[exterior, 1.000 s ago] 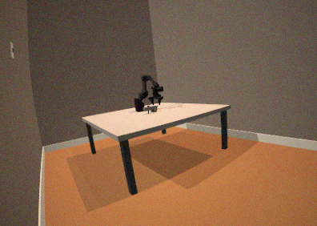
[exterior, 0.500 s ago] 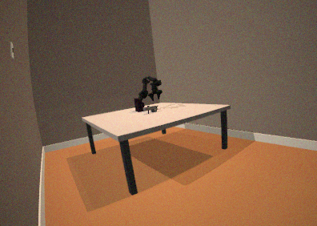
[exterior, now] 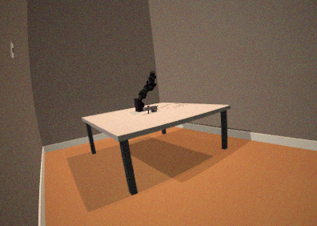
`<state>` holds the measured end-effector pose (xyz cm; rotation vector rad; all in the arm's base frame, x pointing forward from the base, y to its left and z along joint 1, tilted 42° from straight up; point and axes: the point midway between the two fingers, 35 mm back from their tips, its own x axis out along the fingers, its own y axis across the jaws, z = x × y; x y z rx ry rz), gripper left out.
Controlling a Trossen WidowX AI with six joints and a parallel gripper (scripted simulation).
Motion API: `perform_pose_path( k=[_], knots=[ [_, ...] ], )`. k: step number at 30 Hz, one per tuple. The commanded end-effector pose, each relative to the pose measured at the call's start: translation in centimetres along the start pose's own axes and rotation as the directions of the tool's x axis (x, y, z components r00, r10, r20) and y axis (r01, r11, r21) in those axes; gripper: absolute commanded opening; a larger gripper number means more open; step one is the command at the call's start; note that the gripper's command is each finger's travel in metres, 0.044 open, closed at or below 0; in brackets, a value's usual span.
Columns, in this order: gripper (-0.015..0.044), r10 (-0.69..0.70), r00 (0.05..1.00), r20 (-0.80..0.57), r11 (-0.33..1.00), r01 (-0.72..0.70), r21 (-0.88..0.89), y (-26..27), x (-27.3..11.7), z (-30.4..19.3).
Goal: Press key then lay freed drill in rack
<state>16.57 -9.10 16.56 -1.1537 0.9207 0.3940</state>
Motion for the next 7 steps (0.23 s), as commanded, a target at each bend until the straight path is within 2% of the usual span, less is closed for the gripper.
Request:
perform_pose_path(
  k=[1, 7],
  knots=[
    [0.0440, -0.053, 0.974, -0.222, 0.994, 0.073, 0.082, -0.5, -2.7, -4.5],
    [0.0440, -0.042, 0.822, -0.569, 0.962, 0.186, 0.198, 0.5, -8.5, -10.3]
  ],
)
